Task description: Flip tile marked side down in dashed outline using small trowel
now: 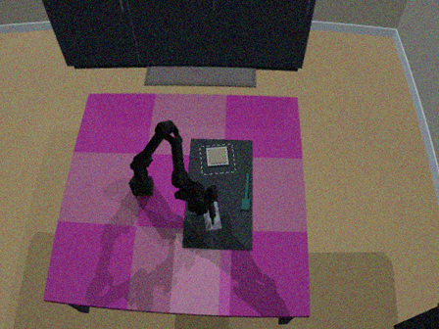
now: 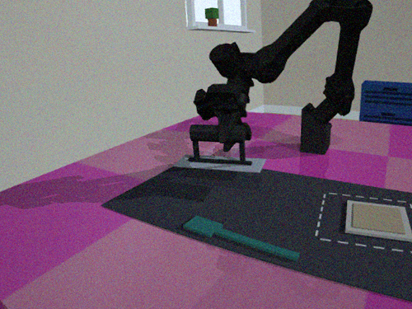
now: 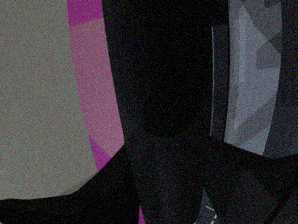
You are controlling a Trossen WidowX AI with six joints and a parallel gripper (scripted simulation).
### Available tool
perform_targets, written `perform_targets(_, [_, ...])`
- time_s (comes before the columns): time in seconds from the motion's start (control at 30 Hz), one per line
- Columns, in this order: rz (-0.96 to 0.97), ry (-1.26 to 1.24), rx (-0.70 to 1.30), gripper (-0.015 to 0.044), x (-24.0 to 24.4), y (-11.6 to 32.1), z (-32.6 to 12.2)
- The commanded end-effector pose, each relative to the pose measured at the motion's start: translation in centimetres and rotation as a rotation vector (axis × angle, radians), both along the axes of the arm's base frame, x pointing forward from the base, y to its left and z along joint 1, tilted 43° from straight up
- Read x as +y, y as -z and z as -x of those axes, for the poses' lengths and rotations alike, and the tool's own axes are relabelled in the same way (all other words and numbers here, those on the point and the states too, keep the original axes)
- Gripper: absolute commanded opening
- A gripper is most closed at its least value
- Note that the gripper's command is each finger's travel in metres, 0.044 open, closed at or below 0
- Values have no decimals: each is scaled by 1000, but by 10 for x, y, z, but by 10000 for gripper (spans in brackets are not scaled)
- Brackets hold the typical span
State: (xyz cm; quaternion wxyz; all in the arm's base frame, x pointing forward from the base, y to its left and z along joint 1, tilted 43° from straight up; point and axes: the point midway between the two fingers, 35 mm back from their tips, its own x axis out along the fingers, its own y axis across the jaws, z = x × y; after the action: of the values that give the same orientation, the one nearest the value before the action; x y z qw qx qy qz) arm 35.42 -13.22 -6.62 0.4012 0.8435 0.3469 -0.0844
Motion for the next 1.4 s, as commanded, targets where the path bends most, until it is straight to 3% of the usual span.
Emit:
perform_targets(0.0, [0,-2,-28,0,-10,15,11])
perform_targets(0.23, [-8,-1,-61,0,-17,38,30])
perform_targets(1.27, [-8,-1,-60,0,7,66,29])
perform_targets(1.37, [-8,-1,-60,79,7,66,29])
